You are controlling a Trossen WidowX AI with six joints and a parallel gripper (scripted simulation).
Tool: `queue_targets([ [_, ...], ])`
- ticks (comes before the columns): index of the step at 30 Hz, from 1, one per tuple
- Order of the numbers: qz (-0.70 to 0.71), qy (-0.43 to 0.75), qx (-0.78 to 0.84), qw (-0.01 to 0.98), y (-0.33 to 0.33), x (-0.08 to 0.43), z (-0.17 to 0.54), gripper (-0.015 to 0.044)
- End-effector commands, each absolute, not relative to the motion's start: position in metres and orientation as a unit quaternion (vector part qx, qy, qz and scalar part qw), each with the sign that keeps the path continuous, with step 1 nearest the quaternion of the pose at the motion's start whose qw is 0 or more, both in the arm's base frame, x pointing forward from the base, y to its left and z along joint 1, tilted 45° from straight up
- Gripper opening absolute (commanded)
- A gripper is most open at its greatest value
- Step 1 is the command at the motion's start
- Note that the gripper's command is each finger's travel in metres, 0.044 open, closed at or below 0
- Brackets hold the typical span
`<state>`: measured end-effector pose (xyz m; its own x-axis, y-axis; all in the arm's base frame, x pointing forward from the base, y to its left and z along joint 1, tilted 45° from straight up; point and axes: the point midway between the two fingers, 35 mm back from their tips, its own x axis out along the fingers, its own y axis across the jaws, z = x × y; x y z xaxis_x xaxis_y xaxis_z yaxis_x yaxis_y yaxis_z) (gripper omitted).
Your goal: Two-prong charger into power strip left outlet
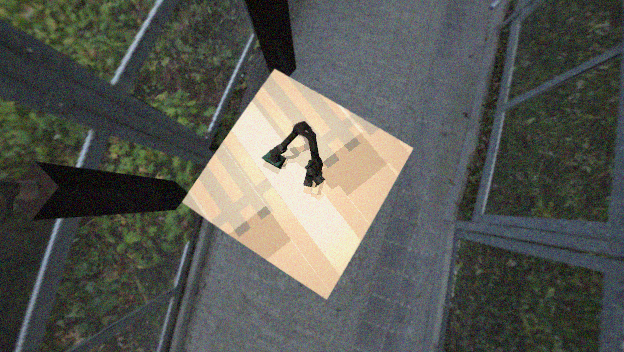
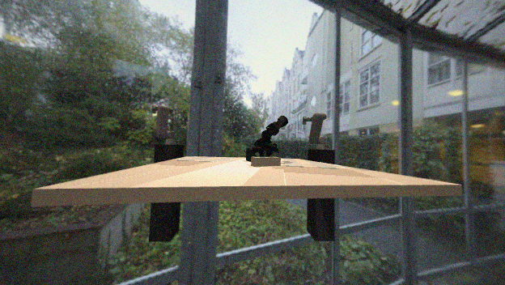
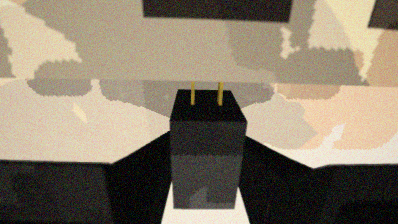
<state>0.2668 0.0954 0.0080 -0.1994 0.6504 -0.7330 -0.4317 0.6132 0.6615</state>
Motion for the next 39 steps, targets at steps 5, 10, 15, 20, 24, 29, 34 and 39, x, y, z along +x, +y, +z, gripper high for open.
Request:
queue_targets([
  [5,0.431,0.644,0.088,0.627,0.0962,0.2678,0.0089,0.0],
  [10,0.431,0.644,0.088,0.627,0.0968,0.2691,0.0092,0.0],
  [15,0.431,0.643,0.088,0.627,0.0971,0.2697,0.0094,0.0],
  [20,0.431,0.643,0.088,0.627,0.0975,0.2708,0.0097,0.0],
  [24,0.431,0.643,0.088,0.627,0.098,0.2719,0.01,0.0],
  [29,0.431,0.643,0.088,0.627,0.0984,0.273,0.0103,0.0],
  [34,0.431,0.643,0.088,0.627,0.099,0.2741,0.0105,0.0],
  [39,0.431,0.643,0.088,0.627,0.0995,0.2753,0.0108,0.0],
])
